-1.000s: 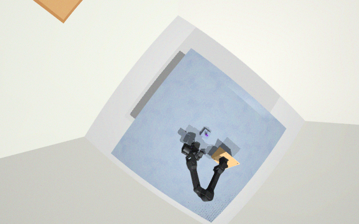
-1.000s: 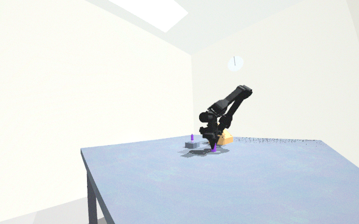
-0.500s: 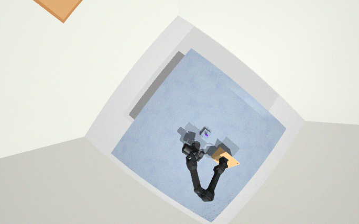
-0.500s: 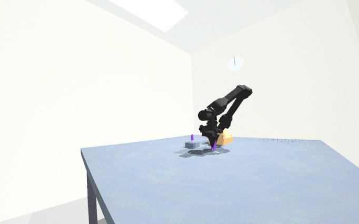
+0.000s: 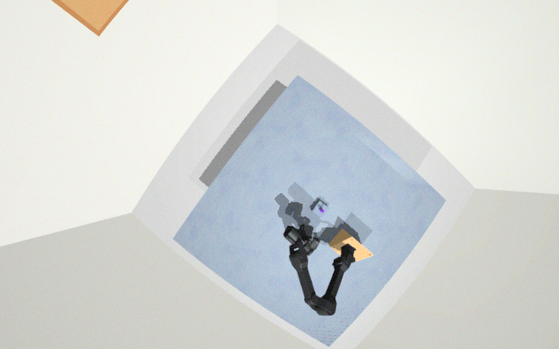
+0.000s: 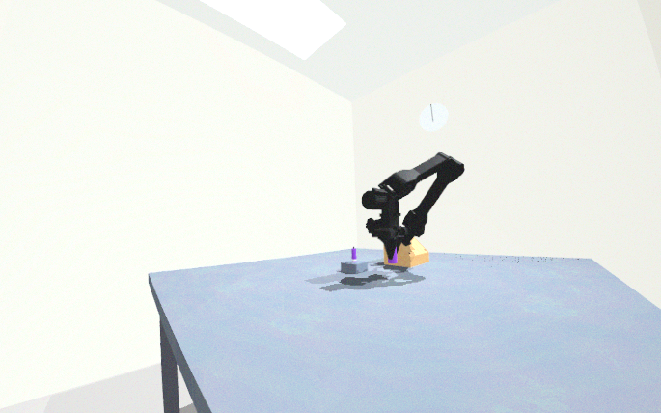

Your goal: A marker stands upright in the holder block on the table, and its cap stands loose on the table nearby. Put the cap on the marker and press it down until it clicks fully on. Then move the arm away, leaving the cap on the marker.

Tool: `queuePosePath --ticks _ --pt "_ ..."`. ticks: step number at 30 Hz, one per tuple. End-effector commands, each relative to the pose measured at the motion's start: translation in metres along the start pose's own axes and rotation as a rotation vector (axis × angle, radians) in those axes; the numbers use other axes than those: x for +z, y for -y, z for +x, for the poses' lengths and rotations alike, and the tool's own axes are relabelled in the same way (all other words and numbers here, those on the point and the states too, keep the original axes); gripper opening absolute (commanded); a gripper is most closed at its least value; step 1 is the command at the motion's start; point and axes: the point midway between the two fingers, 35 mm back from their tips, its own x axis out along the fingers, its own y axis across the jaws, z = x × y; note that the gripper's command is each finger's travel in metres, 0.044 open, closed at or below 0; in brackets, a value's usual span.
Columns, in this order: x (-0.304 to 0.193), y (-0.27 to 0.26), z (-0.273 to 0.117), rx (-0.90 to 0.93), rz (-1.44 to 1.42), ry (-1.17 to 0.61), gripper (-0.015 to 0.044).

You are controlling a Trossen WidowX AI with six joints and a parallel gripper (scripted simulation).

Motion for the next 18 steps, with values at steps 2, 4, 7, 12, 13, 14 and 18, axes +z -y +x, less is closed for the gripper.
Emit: queuePosePath --ticks 2,4,7,12,13,14,18 --pt "-0.001 -0.002 -0.009 0.007 -0.007 -0.002 0.0000" --pt "0.001 -0.002 -0.010 0.007 -0.006 0.000 0.0000" --pt "0.009 -0.001 -0.012 0.008 -0.005 0.006 0.0000" --pt "0.027 0.000 -0.018 0.007 -0.002 0.018 0.0000" --pt "0.031 0.000 -0.019 0.007 -0.001 0.020 0.0000" --pt "0.035 0.000 -0.020 0.007 -0.001 0.022 0.0000" --pt "0.049 0.002 -0.024 0.006 0.000 0.028 0.0000"
